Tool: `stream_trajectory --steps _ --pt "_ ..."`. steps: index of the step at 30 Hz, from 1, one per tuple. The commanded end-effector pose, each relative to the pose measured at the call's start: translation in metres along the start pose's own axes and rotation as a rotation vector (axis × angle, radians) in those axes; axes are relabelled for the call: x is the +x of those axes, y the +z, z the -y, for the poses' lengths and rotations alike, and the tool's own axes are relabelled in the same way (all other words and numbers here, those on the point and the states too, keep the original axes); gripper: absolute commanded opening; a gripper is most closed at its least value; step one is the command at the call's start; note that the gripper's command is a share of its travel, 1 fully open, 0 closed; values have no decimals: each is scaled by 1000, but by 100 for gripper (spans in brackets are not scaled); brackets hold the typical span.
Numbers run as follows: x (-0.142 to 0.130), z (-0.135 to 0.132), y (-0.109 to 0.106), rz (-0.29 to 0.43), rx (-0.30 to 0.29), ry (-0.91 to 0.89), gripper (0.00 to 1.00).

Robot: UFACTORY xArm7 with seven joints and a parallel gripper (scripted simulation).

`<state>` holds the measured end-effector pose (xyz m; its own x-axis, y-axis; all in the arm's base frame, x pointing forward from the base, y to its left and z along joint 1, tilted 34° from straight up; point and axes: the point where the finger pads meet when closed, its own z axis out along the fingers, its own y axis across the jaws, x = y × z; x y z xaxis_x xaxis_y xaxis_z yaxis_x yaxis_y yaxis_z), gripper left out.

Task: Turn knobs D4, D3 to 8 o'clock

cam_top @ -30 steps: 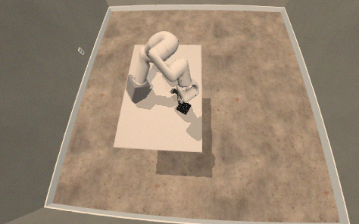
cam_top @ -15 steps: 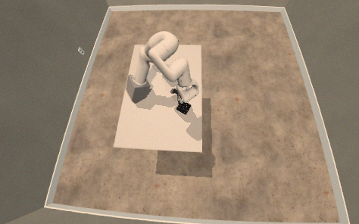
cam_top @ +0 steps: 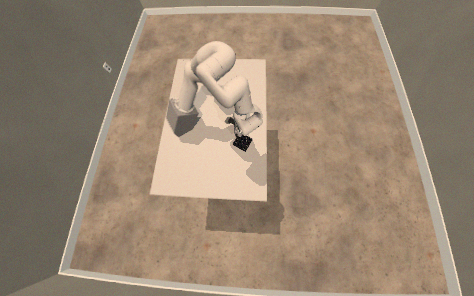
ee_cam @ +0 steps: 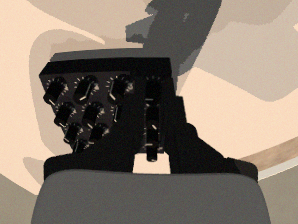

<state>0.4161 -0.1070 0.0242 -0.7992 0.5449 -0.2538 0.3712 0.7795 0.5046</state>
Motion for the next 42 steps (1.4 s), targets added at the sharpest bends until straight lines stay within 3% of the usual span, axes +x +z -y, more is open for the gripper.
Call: stream_trajectory --steps 1,42 --pt "-1 1 -1 2 1 0 8" --pt "-1 1 -1 2 1 -75 8"
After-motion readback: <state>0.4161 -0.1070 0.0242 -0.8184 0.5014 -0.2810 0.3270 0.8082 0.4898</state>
